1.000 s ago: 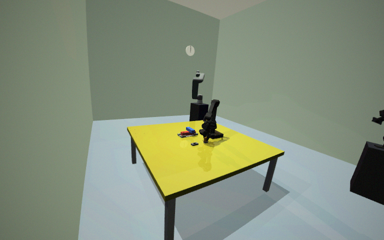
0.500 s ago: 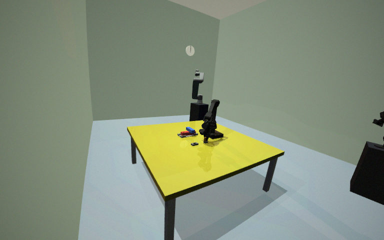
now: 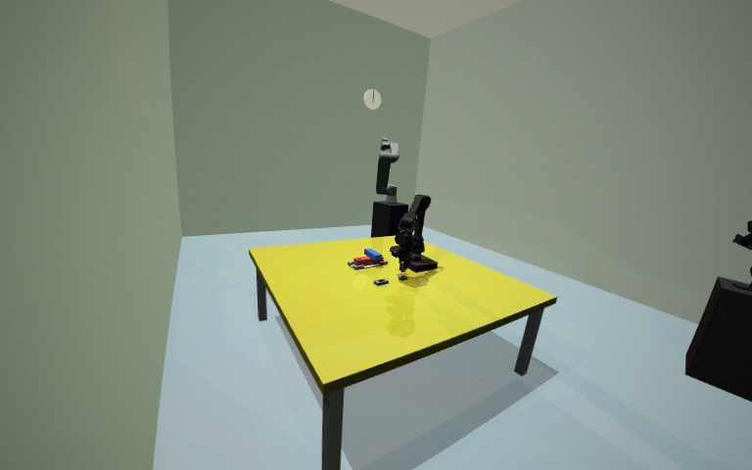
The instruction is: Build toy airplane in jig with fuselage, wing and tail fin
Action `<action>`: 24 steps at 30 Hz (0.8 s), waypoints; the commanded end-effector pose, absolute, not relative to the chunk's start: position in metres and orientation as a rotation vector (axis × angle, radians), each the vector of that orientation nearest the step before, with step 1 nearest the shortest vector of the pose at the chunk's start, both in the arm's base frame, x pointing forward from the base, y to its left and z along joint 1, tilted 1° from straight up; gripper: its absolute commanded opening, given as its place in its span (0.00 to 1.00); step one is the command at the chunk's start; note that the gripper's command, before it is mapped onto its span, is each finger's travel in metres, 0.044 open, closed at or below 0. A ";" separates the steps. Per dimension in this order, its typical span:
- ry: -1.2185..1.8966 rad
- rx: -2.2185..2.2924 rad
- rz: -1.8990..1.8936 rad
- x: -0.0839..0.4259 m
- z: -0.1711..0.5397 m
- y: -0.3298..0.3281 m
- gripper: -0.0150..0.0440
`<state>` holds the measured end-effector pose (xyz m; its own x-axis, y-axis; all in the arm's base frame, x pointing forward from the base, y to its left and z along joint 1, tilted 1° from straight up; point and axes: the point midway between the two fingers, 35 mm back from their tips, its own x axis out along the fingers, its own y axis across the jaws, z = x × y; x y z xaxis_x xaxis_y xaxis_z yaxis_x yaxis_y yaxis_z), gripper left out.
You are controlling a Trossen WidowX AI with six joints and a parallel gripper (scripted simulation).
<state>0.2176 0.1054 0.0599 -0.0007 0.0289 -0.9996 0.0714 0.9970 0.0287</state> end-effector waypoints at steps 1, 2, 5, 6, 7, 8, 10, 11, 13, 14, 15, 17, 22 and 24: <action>1.567 0.077 -0.025 0.219 0.073 0.106 0.25; 1.567 0.077 -0.026 0.219 0.076 0.106 0.25; 1.566 0.079 -0.028 0.219 0.086 0.106 0.25; 1.566 0.080 -0.028 0.219 0.089 0.106 0.25; 1.566 0.080 -0.029 0.219 0.092 0.105 0.25; 1.566 0.081 -0.030 0.219 0.095 0.105 0.25; 1.566 0.082 -0.031 0.219 0.101 0.105 0.25; 1.566 0.082 -0.032 0.219 0.104 0.105 0.25; 1.565 0.083 -0.033 0.218 0.110 0.105 0.25; 1.565 0.084 -0.034 0.218 0.114 0.104 0.25; 1.565 0.085 -0.035 0.217 0.117 0.104 0.25; 1.565 0.086 -0.036 0.216 0.123 0.104 0.25; 1.564 0.088 -0.040 0.214 0.139 0.102 0.25; 1.564 0.089 -0.041 0.212 0.145 0.101 0.25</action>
<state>0.2137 0.1025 0.1343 0.0026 0.0304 -0.9995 0.0761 0.9966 0.0305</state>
